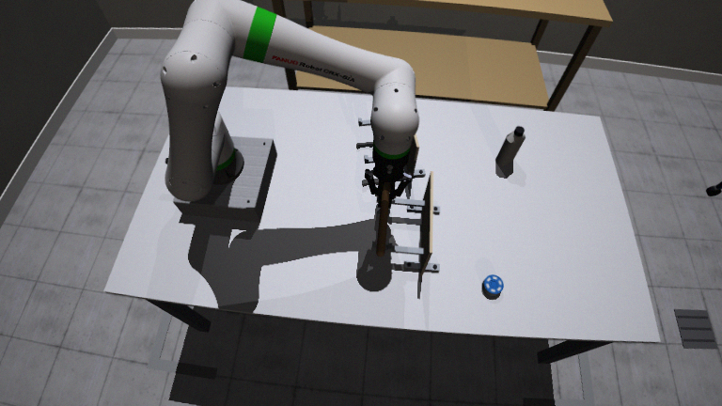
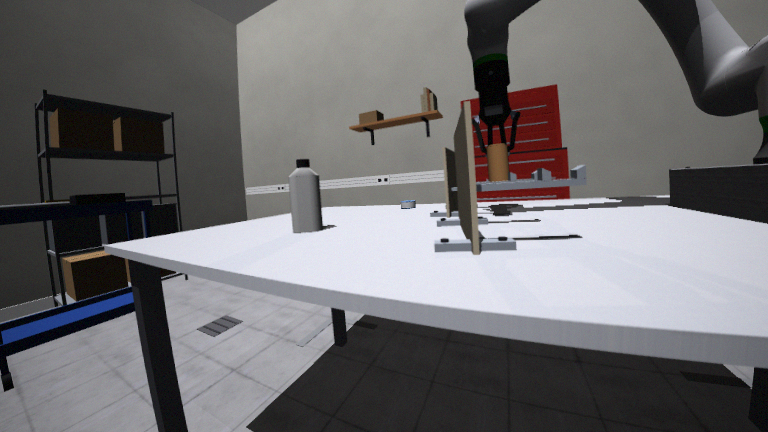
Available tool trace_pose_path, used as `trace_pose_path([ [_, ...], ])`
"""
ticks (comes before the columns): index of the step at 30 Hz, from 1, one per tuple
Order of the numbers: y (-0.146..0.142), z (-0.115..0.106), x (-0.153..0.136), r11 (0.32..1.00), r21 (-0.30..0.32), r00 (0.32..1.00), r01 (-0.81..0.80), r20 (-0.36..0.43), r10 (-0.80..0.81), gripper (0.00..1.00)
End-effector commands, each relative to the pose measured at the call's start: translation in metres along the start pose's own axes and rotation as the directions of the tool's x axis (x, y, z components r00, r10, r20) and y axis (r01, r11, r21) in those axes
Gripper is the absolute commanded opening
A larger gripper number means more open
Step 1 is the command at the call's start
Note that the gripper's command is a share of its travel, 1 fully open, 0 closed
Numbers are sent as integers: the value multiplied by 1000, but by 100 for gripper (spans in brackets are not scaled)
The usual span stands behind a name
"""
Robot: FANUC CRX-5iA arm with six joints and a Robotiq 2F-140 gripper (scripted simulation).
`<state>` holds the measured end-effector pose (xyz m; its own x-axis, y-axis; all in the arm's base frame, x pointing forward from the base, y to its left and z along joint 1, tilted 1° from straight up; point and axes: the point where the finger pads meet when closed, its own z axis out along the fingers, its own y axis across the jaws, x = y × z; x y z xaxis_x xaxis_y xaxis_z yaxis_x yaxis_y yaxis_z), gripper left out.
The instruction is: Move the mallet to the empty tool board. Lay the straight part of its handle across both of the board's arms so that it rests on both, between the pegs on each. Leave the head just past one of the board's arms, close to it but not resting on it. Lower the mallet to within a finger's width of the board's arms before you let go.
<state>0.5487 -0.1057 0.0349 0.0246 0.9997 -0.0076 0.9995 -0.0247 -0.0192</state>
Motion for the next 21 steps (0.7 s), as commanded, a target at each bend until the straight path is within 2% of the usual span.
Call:
trace_pose_path([
  [1, 2, 18, 0, 1000, -4, 1000, 0, 1, 0, 10],
  [21, 3, 38, 0, 1000, -4, 1000, 0, 1, 0, 10],
])
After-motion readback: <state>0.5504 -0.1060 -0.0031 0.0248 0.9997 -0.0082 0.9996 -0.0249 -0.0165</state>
